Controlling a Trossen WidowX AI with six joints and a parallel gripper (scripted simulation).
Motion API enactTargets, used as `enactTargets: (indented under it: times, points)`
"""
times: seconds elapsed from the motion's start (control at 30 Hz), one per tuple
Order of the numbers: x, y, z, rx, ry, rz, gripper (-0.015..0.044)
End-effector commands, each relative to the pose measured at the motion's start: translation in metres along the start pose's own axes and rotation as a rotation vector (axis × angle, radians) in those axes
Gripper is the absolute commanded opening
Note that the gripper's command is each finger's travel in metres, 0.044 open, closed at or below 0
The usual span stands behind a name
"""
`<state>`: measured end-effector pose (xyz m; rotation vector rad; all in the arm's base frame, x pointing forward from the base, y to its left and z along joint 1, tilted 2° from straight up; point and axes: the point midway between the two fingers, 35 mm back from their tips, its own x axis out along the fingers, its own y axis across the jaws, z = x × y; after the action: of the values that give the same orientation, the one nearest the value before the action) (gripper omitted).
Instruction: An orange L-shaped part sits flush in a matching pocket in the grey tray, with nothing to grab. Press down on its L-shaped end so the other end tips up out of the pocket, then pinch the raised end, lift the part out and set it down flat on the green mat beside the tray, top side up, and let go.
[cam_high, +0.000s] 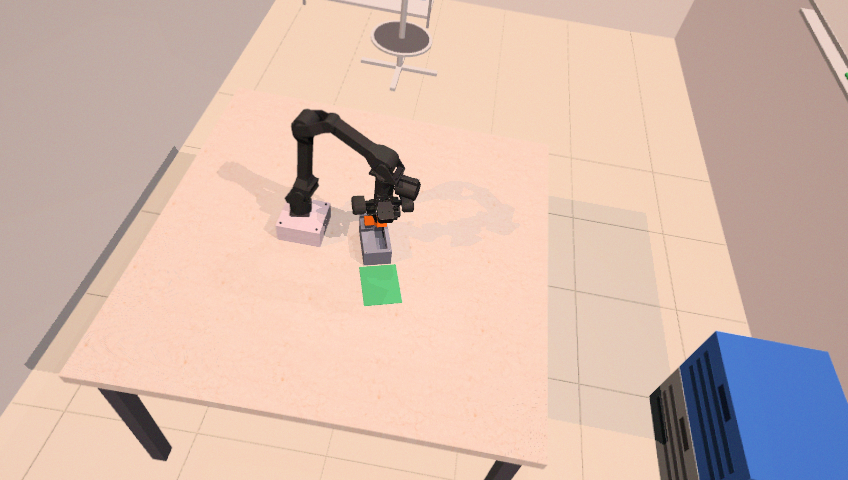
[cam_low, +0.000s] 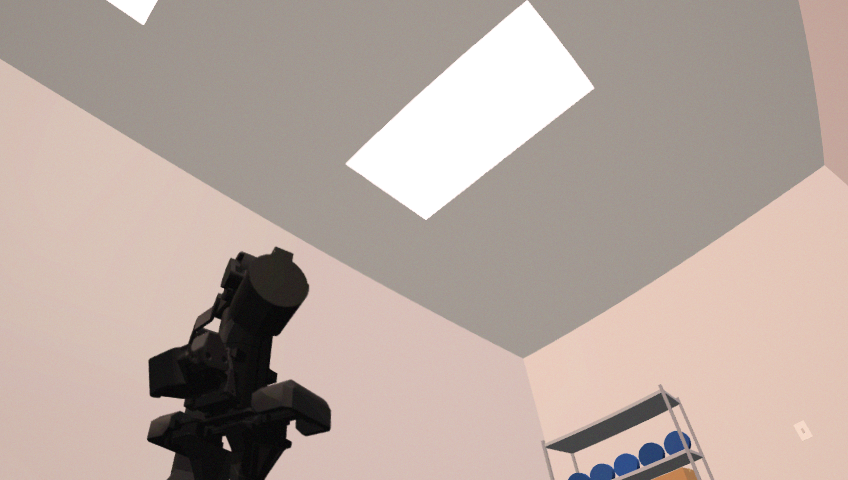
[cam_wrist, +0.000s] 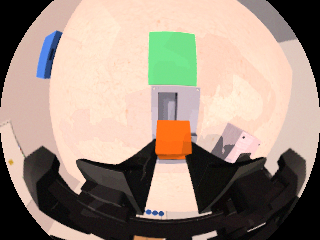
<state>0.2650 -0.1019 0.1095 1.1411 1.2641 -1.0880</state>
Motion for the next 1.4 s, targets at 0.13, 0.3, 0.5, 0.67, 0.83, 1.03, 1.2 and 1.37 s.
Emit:
enactTargets:
  times: [0.13,0.3,0.5,0.67,0.83,1.03,1.2,1.37]
  points:
    - [-0.016,0.001,0.0,-0.004,-0.003,0.011,0.0]
    - [-0.018,0.001,0.0,-0.004,-0.003,0.011,0.0]
    - [-0.02,0.001,0.003,-0.004,-0.003,0.011,0.0]
    - [-0.018,-0.001,0.019,-0.004,-0.005,0.011,0.0]
    - [-0.017,-0.004,0.043,-0.004,-0.007,0.01,0.0]
    - [-0.017,-0.007,0.067,-0.004,-0.01,0.01,0.0]
    - [-0.017,-0.008,0.088,-0.004,-0.011,0.01,0.0]
    - [-0.018,-0.01,0.109,-0.004,-0.013,0.009,0.0]
